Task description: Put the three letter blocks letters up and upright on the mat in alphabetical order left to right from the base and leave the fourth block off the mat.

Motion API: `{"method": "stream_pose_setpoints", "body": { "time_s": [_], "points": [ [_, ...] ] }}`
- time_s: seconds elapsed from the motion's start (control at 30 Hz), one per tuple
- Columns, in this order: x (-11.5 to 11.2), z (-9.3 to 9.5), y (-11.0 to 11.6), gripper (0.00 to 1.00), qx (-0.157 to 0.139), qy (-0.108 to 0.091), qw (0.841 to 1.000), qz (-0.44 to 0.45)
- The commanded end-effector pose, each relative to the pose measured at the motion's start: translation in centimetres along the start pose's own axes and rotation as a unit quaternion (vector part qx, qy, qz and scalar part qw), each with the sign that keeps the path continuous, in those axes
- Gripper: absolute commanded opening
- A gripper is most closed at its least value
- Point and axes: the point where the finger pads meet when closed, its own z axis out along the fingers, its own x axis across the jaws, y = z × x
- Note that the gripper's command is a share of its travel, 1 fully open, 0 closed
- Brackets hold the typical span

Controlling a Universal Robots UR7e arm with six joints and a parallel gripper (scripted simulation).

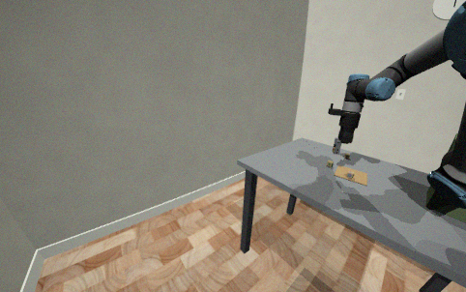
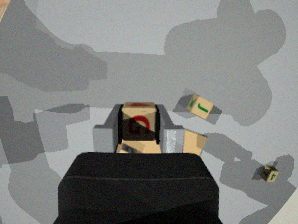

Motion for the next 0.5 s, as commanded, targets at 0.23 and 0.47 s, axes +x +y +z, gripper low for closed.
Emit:
{"method": "stream_pose_setpoints", "body": {
  "time_s": [0.23,0.47],
  "points": [
    [0.9,0.0,3.2,0.49,0.001,-0.002,0.985,-0.175],
    [1.2,0.1,4.6,0.49,0.002,-0.003,0.968,-0.25]
  ]
}}
